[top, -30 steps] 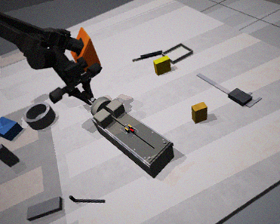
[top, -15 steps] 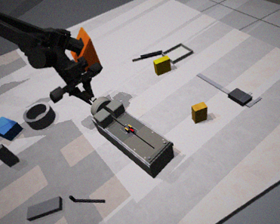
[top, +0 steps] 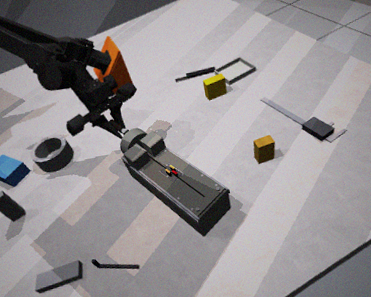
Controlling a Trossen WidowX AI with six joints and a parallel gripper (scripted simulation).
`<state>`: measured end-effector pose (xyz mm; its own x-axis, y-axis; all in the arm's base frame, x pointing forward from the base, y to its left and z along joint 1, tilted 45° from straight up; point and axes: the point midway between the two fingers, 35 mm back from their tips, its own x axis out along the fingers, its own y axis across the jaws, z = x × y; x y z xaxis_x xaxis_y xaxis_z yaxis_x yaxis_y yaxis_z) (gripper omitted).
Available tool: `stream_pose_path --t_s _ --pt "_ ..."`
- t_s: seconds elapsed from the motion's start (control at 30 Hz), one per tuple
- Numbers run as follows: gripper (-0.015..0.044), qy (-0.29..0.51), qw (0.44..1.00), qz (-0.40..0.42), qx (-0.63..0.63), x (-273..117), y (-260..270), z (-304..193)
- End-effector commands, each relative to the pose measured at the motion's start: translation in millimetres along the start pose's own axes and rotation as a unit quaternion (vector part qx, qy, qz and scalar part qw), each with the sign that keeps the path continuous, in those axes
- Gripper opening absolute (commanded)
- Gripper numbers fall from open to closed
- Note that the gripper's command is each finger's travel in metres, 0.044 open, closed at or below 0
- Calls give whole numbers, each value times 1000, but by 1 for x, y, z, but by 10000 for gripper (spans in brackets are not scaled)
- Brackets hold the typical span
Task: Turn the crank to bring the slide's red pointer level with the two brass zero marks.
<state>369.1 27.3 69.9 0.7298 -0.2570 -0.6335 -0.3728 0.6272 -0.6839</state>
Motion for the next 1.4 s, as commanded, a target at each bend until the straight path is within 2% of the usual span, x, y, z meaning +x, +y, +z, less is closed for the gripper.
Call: stream_pose_path --t_s 0.0,1.37 --pt "0 -3 1000 12 -5 -1 9 0" --pt "0 -3 1000 12 -5 1 15 -1"
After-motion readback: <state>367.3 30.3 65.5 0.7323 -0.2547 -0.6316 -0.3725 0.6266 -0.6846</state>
